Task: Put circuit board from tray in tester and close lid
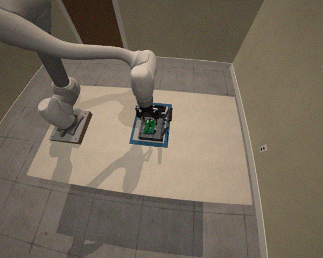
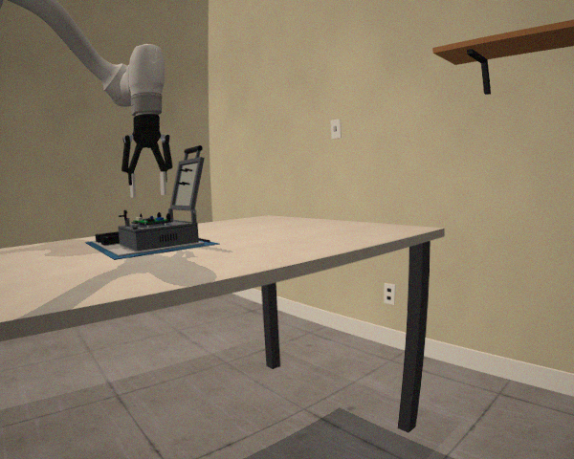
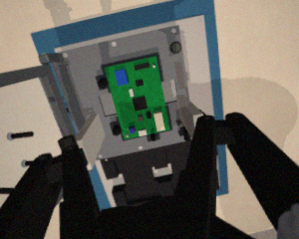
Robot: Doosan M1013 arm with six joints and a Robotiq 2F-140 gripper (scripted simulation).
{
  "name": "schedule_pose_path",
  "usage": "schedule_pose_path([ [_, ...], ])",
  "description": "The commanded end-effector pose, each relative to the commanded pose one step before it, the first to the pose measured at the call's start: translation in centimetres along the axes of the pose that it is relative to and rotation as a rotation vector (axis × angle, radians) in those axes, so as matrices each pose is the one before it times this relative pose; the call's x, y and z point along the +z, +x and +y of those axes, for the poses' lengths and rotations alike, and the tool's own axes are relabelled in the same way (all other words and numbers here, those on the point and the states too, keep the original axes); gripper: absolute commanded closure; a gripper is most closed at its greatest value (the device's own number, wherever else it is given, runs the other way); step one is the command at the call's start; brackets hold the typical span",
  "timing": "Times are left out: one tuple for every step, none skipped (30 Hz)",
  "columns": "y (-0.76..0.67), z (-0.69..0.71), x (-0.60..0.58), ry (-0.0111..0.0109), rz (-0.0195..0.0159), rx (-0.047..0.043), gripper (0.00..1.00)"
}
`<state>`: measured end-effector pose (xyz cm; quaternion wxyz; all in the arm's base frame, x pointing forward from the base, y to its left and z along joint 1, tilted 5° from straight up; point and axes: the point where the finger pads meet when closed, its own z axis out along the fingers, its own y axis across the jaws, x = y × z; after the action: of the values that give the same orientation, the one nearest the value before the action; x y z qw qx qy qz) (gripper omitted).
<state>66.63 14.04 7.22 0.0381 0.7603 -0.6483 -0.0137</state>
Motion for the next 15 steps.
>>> schedule_pose_path([
  [-0.002, -0.002, -2.034, -0.00029, -0.00016, -0.00003, 0.42],
  [0.000, 0.000, 0.000, 0.00000, 0.00000, 0.00000, 0.42],
  [0.000, 0.000, 0.000, 0.00000, 0.00000, 0.00000, 0.42],
  [0.000, 0.000, -0.582, 0.00000, 0.00000, 0.00000, 0.42],
  [0.000, 0.000, -0.588, 0.00000, 0.00000, 0.00000, 0.42],
  [0.000, 0.000, -0.592, 0.00000, 0.00000, 0.00000, 0.42],
  [0.000, 0.000, -0.594, 0.00000, 0.00000, 0.00000, 0.42],
  [0.000, 0.000, -0.595, 0.00000, 0.00000, 0.00000, 0.42],
  [0.000, 0.000, -0.594, 0.00000, 0.00000, 0.00000, 0.42],
  [0.000, 0.000, -0.591, 0.00000, 0.00000, 0.00000, 0.42],
  [0.000, 0.000, -0.587, 0.00000, 0.00000, 0.00000, 0.42],
  [0.000, 0.000, -0.580, 0.00000, 0.00000, 0.00000, 0.42],
  [0.000, 0.000, -0.573, 0.00000, 0.00000, 0.00000, 0.42],
  [0.000, 0.000, -0.564, 0.00000, 0.00000, 0.00000, 0.42],
  [0.000, 0.000, -0.553, 0.00000, 0.00000, 0.00000, 0.42],
])
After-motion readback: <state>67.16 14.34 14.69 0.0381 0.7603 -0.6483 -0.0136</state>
